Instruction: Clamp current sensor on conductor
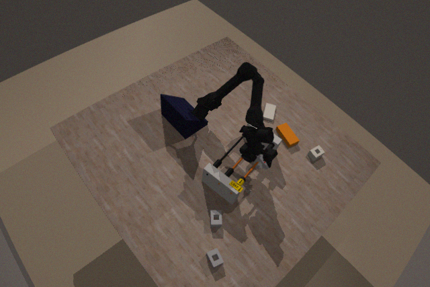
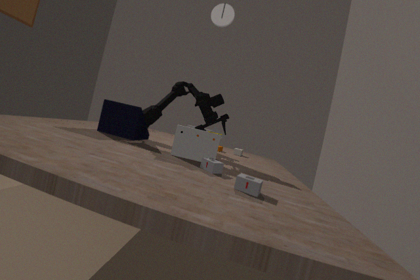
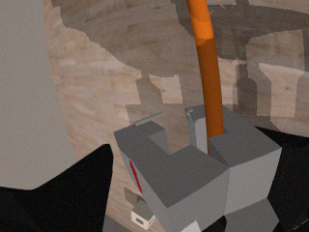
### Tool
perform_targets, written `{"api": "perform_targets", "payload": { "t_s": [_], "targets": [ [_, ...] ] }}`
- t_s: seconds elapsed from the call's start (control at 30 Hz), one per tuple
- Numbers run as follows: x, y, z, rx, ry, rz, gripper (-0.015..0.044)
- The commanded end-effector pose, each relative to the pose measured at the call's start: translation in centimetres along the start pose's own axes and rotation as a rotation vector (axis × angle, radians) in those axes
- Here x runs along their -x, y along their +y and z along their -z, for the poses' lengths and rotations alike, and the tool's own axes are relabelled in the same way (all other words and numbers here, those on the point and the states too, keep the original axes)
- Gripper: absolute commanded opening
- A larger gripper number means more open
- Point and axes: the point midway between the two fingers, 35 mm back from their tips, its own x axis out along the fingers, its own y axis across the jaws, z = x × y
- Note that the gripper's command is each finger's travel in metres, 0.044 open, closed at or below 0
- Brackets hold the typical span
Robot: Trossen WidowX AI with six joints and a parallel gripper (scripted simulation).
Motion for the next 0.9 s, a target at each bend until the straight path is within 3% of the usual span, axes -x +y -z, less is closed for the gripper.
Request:
{"api": "perform_targets", "payload": {
  "t_s": [0.0,0.7,0.87],
  "targets": [
    [0.02,0.34,0.04,0.011,-0.001,-0.01,0.0373],
    [0.02,0.34,0.04,0.011,-0.001,-0.01,0.0233],
    [0.02,0.34,0.04,0.011,-0.001,-0.01,0.0102]
  ]
}}
